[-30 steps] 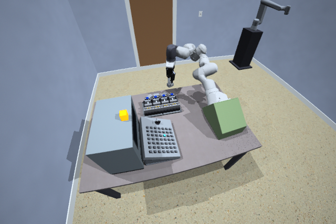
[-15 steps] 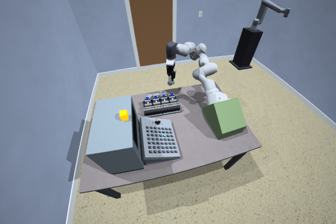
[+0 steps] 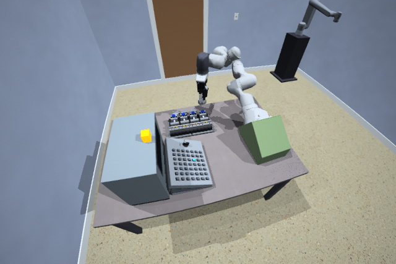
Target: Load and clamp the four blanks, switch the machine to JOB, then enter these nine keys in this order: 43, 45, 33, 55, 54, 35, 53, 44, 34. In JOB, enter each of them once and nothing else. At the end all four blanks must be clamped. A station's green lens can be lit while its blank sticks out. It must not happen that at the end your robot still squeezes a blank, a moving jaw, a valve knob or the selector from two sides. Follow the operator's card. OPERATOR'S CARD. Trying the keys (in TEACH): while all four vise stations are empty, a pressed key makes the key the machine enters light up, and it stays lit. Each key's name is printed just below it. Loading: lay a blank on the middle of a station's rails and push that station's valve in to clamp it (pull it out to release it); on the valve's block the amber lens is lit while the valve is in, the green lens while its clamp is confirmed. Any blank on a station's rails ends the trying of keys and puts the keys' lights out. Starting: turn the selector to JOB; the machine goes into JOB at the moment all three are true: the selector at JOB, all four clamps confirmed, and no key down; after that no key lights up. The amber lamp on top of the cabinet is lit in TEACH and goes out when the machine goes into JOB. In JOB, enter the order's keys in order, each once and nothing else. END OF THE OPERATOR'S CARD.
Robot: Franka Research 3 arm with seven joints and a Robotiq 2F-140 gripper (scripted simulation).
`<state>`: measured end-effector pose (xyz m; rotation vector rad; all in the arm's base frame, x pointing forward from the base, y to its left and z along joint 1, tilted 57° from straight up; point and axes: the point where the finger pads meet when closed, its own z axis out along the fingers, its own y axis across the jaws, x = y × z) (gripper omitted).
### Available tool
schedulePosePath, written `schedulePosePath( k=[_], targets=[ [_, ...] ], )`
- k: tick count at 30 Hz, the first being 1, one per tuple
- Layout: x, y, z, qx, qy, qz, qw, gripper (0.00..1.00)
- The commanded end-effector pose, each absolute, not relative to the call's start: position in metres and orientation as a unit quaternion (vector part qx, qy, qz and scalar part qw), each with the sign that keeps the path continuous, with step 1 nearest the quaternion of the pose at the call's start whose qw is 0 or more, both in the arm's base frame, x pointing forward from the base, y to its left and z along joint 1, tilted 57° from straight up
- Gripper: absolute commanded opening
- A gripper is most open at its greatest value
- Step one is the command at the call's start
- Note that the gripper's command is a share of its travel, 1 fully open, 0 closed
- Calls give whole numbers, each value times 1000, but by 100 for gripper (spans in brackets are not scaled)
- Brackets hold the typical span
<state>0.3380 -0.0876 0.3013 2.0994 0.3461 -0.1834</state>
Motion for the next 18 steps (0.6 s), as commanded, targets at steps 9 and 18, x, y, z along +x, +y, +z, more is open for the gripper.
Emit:
schedulePosePath(
  k=[9, 18],
  targets=[
    [350, -26, 200, 878, -11, 12, 478, 0],
    [349, -21, 189, 878, -25, 18, 477, 0]
  ],
)
